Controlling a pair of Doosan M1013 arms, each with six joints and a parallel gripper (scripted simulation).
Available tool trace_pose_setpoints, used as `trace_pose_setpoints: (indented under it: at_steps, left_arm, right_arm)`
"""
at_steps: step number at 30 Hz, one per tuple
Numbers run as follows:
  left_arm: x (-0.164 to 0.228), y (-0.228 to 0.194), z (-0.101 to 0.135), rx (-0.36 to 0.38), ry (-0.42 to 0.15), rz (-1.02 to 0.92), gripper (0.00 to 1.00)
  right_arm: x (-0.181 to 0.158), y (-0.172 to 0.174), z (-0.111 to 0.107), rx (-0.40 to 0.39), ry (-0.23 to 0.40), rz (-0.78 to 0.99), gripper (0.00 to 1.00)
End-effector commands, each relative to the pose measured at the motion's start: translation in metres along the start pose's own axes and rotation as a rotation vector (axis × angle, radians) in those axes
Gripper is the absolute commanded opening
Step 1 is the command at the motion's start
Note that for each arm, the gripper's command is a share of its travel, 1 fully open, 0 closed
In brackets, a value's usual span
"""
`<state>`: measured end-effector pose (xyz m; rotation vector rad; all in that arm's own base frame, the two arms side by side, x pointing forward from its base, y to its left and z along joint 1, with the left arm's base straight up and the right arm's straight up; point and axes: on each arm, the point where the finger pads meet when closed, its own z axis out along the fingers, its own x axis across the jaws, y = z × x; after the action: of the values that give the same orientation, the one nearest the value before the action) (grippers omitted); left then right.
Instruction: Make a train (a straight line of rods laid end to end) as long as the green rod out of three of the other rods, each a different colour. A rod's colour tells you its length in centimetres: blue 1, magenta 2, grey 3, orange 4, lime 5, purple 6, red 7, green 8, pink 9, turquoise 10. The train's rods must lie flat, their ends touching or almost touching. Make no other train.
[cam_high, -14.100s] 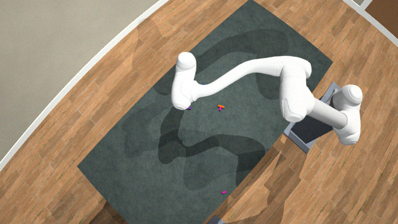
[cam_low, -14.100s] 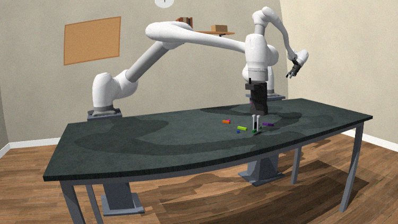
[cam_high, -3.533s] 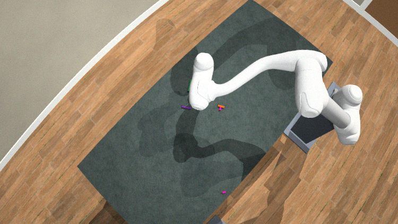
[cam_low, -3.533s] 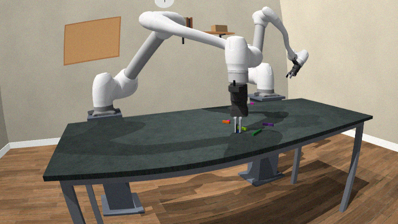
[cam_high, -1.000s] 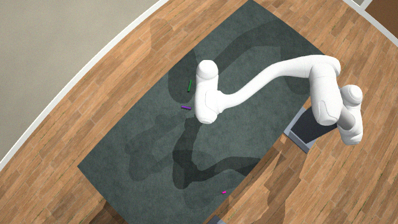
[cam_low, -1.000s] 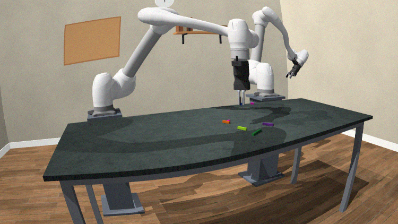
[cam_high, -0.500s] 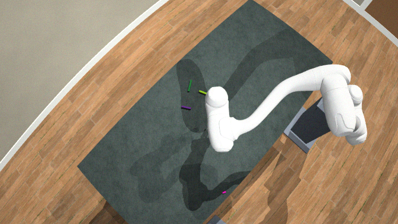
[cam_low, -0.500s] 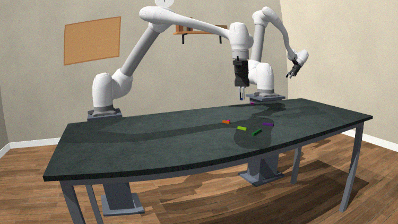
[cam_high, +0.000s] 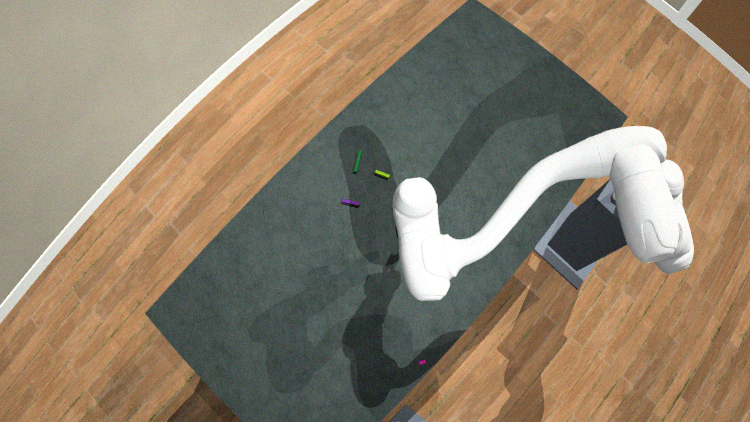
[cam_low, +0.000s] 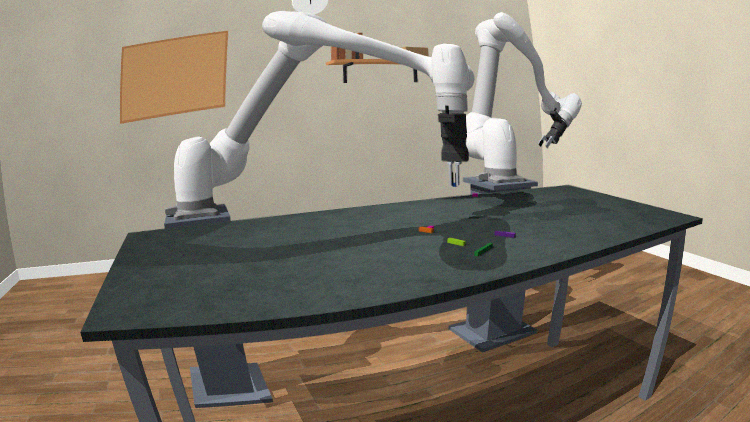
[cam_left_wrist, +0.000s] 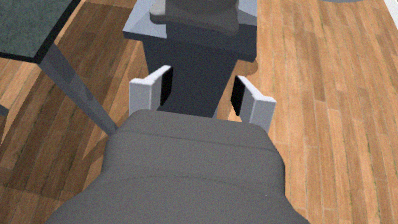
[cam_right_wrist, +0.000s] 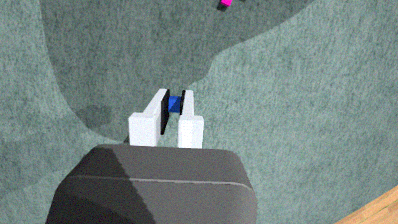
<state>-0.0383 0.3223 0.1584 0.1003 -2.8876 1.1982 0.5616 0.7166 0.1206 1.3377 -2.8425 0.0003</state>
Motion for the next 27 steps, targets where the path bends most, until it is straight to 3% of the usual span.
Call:
trace_pose_setpoints:
  at_steps: [1, 8, 27]
  left_arm:
    - [0.000, 0.000, 0.000, -0.001, 0.000, 0.000, 1.00]
    - [0.000, 0.000, 0.000, -0.001, 0.000, 0.000, 1.00]
    - [0.000, 0.000, 0.000, -0.001, 0.000, 0.000, 1.00]
  right_arm:
    - [0.000, 0.000, -0.001, 0.000, -0.002, 0.000, 0.24]
    - [0.000, 0.000, 0.010, 0.000, -0.002, 0.000, 0.24]
    - [-0.001, 0.000, 0.078, 0.000, -0.002, 0.000, 0.24]
